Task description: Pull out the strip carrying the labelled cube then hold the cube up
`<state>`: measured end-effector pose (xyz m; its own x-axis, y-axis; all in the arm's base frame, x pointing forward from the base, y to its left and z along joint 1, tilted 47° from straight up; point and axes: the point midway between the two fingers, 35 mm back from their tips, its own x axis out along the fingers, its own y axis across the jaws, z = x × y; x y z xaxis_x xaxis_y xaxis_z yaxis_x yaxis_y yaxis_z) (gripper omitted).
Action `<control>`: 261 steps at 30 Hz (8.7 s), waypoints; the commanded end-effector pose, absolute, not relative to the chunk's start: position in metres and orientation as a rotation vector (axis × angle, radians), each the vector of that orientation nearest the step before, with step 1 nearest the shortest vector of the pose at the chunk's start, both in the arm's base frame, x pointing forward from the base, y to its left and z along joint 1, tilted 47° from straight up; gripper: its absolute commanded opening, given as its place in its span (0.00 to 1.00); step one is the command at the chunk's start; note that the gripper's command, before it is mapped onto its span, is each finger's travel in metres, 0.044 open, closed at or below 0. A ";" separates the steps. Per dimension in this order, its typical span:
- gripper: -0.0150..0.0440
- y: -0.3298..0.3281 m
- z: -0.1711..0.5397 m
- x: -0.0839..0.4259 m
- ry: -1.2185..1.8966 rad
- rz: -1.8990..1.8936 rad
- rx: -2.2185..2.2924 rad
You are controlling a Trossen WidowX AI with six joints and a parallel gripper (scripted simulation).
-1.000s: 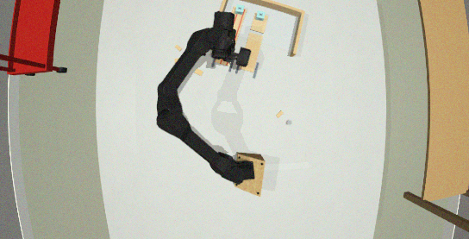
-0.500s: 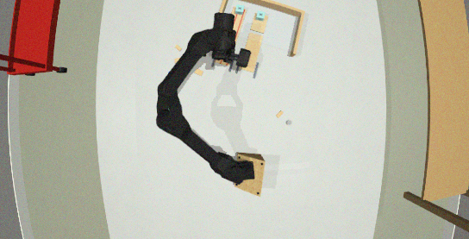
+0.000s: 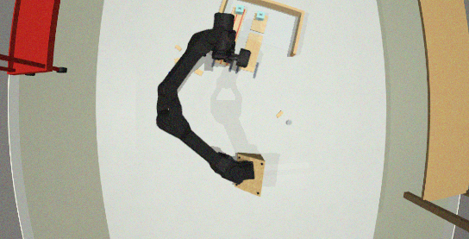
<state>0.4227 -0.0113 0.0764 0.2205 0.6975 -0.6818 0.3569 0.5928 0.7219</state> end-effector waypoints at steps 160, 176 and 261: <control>0.25 0.065 0.090 0.257 1.394 0.296 0.992; 0.25 0.065 0.090 0.257 1.394 0.296 0.992; 0.68 -0.056 0.107 0.441 1.347 0.387 0.867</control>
<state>0.4395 -0.0600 0.1112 0.2248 0.6973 -0.6806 0.2234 0.6430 0.7325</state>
